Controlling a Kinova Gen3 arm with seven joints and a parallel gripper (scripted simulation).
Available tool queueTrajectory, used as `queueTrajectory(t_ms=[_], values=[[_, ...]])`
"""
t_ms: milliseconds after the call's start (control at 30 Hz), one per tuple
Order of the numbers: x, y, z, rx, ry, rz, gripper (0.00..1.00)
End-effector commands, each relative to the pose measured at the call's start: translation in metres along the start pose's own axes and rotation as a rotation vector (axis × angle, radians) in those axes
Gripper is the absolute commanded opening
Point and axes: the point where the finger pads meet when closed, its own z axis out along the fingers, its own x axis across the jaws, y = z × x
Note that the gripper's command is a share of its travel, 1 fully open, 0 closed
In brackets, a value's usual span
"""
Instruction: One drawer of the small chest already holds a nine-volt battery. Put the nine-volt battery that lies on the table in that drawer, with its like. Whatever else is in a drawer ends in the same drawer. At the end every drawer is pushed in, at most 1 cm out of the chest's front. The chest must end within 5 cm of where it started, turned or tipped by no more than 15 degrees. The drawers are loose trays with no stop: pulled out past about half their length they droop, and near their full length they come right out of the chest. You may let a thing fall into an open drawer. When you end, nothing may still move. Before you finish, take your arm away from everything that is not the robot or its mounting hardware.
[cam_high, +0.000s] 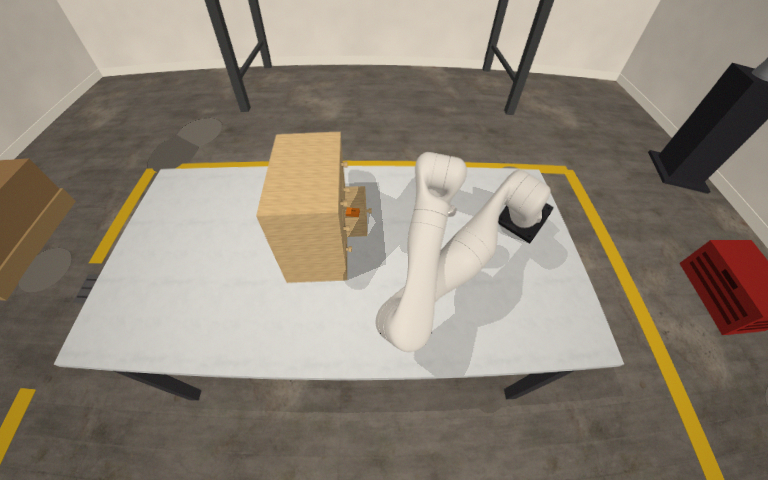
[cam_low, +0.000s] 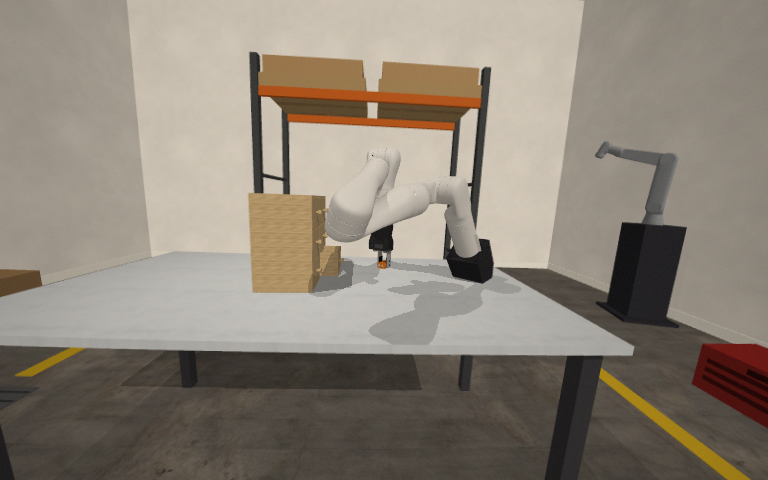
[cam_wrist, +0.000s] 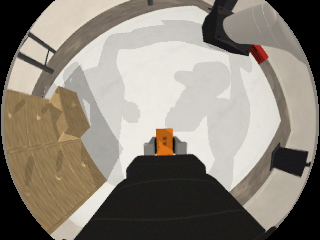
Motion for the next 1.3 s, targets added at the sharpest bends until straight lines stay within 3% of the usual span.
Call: queueTrajectory(t_ms=[0, 1267], values=[[-0.0019, 0.0019, -0.005, -0.008, -0.005, 0.0, 0.51], [-0.0018, 0.0018, -0.0138, -0.008, -0.005, 0.0, 0.51]])
